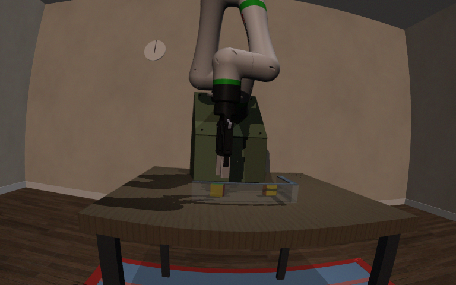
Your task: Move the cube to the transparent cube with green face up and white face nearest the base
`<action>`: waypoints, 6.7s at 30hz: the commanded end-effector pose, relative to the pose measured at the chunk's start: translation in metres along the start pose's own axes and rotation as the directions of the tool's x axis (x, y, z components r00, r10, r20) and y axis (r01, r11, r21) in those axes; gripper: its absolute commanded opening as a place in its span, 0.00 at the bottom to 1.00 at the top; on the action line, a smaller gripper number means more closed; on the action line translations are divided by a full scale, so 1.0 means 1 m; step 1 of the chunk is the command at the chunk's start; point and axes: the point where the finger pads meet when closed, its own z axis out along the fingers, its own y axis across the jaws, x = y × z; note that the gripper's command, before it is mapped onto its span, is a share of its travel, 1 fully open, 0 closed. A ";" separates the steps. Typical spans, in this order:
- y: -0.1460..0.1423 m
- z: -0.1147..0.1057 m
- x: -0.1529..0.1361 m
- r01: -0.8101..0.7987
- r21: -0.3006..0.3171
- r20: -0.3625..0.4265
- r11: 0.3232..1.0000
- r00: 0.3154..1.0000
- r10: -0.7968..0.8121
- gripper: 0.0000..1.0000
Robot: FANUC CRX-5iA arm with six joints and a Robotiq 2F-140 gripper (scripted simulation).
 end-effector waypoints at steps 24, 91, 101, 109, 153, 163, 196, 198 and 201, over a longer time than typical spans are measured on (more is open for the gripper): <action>0.000 0.000 0.000 0.000 0.000 0.000 1.000 1.000 0.000 0.41; -0.007 0.010 0.172 0.000 0.000 0.000 1.000 1.000 0.000 0.41; -0.007 0.011 0.172 0.000 0.000 0.000 1.000 1.000 0.000 0.41; -0.007 0.013 0.172 0.000 0.000 0.000 1.000 1.000 0.000 0.41; -0.006 0.054 0.171 0.000 -0.001 0.001 1.000 1.000 0.000 0.41; -0.007 0.057 0.172 0.000 0.000 0.000 1.000 1.000 0.000 0.41; -0.007 0.057 0.172 0.000 0.000 0.000 1.000 1.000 0.000 0.00; -0.007 0.057 0.172 0.000 0.000 0.000 1.000 1.000 0.000 0.00; -0.007 0.057 0.172 0.000 0.000 0.000 1.000 1.000 0.000 0.00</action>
